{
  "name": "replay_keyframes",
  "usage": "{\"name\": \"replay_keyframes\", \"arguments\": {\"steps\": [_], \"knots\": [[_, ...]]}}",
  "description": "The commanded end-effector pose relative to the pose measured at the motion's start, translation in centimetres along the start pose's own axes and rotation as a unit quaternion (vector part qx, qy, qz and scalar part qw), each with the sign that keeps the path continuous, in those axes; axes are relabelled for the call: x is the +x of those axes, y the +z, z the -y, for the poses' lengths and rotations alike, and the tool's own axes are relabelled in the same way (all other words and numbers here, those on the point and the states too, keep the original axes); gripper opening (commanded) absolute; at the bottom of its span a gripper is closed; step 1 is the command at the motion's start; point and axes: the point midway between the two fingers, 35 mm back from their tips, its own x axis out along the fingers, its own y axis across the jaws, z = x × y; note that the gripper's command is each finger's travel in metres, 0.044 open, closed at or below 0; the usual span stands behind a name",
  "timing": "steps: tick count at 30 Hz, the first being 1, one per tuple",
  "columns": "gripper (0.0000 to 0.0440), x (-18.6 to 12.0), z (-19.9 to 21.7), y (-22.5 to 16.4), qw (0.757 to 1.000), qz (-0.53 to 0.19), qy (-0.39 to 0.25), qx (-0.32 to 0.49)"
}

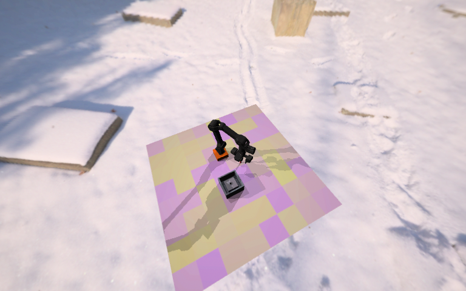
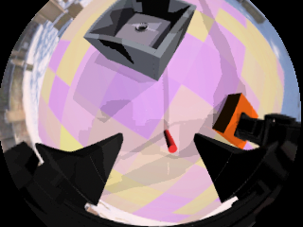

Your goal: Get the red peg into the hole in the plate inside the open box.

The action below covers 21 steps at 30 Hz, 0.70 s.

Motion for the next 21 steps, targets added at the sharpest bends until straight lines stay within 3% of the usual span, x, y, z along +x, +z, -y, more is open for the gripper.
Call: {"name": "replay_keyframes", "arguments": {"steps": [1,13,16,21], "knots": [[0.0440,1.7,0.7,-0.6,1.000,-0.004,-0.012,-0.014],[0.0433,6.7,1.4,-2.4,0.999,-0.012,0.002,-0.031],[0.0384,7.4,1.8,-2.7,0.999,-0.016,-0.001,-0.029],[0.0257,7.8,2.4,-3.0,0.999,-0.029,-0.017,-0.032]]}}
